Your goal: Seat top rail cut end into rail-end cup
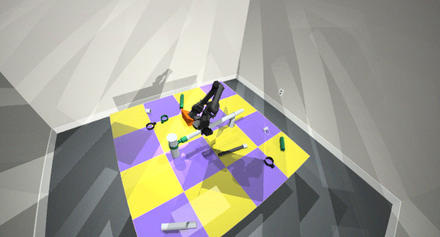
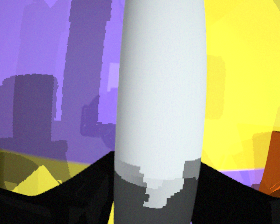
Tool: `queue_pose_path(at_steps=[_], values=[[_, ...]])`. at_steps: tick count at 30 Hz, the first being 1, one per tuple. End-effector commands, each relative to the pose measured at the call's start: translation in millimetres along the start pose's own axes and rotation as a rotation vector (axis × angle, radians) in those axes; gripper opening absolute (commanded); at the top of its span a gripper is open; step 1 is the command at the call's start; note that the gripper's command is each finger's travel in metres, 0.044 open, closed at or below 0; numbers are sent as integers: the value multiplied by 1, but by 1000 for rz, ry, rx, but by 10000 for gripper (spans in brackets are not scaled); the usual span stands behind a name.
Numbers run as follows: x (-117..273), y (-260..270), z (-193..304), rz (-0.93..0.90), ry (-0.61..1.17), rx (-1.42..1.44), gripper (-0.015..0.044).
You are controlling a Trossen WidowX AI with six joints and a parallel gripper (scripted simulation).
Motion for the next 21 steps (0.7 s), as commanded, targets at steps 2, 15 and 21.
queue_pose_path(at_steps=[2,15,21], values=[[4,0,-8,-6,-17,-2,0],[4,0,-17,-6,-18,-1,0],[4,0,-21,-6,-18,-1,0]])
Point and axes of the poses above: the point midway between the two fingers, 35 mm back from their tips, its own x axis back along the fingers, its own y axis across the jaws, z = x × y, the point moved 4 cm from there along x, back along the fingers, and after that the axes turned 11 degrees about x, right-handed, at the moved point
